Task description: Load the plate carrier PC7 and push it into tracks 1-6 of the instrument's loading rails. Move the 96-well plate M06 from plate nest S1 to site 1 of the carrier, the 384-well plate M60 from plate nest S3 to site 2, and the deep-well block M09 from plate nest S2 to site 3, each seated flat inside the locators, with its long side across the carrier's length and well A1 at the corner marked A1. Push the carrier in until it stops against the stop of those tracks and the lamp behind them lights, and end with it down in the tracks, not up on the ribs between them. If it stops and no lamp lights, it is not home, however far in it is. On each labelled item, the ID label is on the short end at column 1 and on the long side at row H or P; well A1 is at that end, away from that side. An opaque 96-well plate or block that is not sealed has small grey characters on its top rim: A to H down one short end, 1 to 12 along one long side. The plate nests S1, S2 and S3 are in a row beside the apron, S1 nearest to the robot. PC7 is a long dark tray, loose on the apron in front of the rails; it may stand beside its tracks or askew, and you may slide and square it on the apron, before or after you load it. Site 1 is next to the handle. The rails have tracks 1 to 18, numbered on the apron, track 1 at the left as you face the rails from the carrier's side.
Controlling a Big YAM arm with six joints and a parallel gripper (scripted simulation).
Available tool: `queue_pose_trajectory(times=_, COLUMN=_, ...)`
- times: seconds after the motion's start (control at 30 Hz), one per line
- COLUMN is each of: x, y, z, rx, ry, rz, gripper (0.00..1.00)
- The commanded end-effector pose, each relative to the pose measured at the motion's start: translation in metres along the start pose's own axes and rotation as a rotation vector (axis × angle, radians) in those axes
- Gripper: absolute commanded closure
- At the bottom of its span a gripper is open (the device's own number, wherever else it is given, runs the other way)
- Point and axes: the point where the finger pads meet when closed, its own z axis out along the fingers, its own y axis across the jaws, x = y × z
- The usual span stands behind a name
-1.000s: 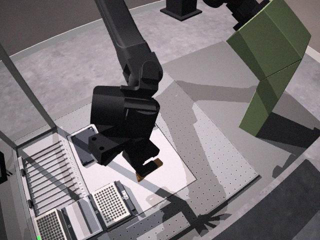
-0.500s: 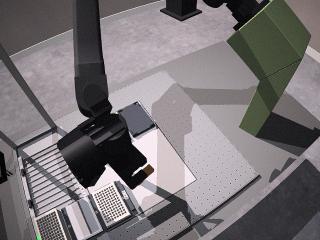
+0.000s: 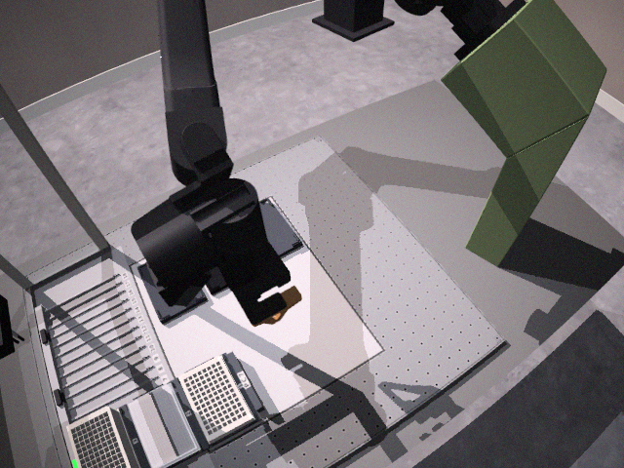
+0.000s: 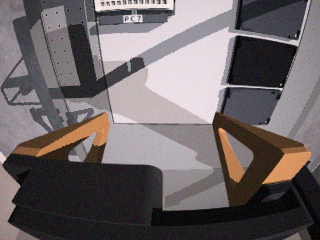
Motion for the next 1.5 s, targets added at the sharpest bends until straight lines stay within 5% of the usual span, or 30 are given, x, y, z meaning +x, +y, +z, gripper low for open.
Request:
queue_pose_trajectory(times=0.0, x=0.001, y=-0.028, z=-0.004, rx=-0.001, ry=-0.017, rz=0.035, gripper=0.0)
queue_pose_trajectory(times=0.5, x=0.046, y=-0.099, z=-0.004, rx=0.001, ry=-0.017, rz=0.033, gripper=0.0)
queue_pose_trajectory(times=1.47, x=0.043, y=-0.09, z=-0.008, rx=-0.002, ry=-0.024, rz=0.02, gripper=0.0)
